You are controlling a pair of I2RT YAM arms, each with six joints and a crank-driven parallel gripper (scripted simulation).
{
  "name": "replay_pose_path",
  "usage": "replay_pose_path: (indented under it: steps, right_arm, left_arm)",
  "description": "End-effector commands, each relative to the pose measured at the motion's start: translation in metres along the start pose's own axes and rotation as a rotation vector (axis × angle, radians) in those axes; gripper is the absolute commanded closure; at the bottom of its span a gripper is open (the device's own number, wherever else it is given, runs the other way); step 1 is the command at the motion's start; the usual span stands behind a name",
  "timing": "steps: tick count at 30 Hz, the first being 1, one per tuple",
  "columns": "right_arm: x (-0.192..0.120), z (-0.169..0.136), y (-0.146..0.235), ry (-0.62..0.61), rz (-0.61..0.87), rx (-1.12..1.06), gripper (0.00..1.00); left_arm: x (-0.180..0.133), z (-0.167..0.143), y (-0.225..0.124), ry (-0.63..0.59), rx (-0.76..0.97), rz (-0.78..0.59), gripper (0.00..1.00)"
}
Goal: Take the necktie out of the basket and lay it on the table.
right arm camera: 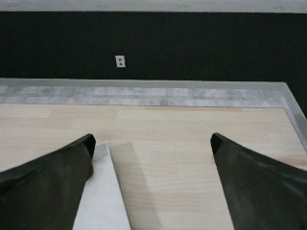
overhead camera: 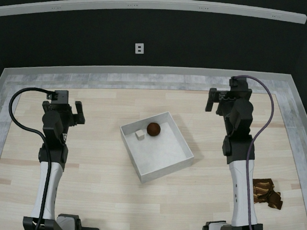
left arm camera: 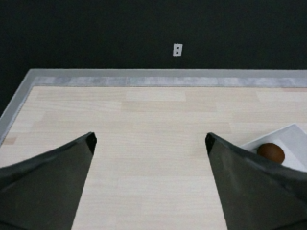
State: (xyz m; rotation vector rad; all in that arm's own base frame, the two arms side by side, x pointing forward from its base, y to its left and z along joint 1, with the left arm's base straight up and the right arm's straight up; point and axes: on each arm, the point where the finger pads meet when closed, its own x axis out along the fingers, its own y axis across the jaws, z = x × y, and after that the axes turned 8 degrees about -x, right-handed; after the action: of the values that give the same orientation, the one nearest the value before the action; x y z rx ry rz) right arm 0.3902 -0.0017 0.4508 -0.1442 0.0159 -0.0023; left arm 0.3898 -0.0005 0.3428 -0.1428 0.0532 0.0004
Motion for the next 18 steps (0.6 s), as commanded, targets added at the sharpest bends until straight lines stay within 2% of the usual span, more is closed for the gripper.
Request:
replay_pose_path:
  steps: [1,18]
  right_arm:
    - [-0.003,0.012,-0.002,-0.021,-0.009,-0.001,0.0]
    - [-0.003,0.0,0.0,-0.021,-0.009,-0.001,0.0]
  left_arm:
    - [-0.005,0.007,-0.001,-0.027,0.0,-0.004,0.0]
    - [-0.005,0.007,-0.001,-0.027,0.0,-0.004,0.0]
